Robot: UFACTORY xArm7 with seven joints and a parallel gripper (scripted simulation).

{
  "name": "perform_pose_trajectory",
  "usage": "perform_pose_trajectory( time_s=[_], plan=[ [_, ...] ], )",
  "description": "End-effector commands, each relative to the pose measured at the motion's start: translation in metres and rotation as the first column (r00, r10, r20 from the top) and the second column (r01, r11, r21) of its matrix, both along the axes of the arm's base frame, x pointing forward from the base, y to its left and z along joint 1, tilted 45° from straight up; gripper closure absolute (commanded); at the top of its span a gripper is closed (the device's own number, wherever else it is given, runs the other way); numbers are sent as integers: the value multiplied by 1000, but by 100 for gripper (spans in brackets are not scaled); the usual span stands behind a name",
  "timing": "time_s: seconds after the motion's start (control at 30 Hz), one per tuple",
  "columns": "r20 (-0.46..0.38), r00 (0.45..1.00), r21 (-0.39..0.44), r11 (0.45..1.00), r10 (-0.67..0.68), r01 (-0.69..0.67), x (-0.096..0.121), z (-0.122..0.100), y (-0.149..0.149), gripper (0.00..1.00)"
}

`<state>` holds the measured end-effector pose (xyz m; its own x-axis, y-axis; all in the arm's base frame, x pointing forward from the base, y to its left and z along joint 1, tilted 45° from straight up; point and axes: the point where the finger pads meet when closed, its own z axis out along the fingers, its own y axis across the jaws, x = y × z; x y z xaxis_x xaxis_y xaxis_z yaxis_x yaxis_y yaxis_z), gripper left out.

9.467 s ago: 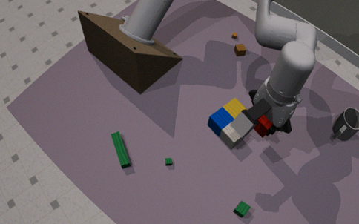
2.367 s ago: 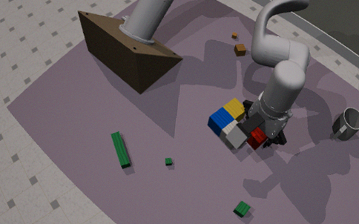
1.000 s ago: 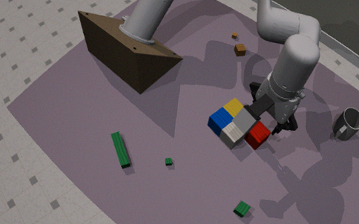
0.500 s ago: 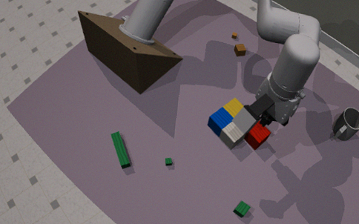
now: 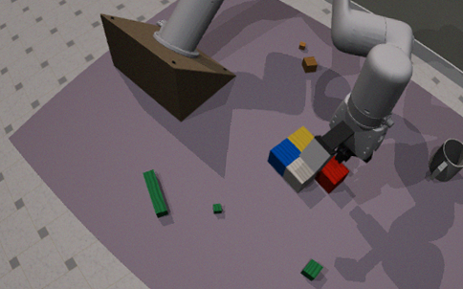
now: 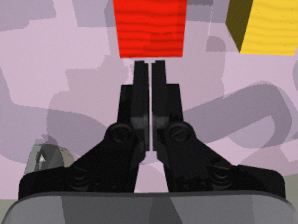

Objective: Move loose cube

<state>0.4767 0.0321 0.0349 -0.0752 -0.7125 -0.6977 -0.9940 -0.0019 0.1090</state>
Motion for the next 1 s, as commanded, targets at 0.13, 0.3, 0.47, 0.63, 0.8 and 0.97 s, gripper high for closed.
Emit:
perform_pose_trajectory(
  time_s=[0.13,0.3,0.47,0.63,0.8,0.97],
  plan=[
    [3,1000,-2,1000,-4,4,1,1,-2,100],
    [5,1000,-2,1000,-2,2,1,1,-2,100],
    [22,1000,0,1000,15,-15,2,1,-2,100],
    [87,993,5,997,79,-80,3,1,-3,100],
    [212,957,2,979,200,-205,6,0,-3,100],
    [314,902,-13,952,295,-307,9,-1,-3,100]
  ],
)
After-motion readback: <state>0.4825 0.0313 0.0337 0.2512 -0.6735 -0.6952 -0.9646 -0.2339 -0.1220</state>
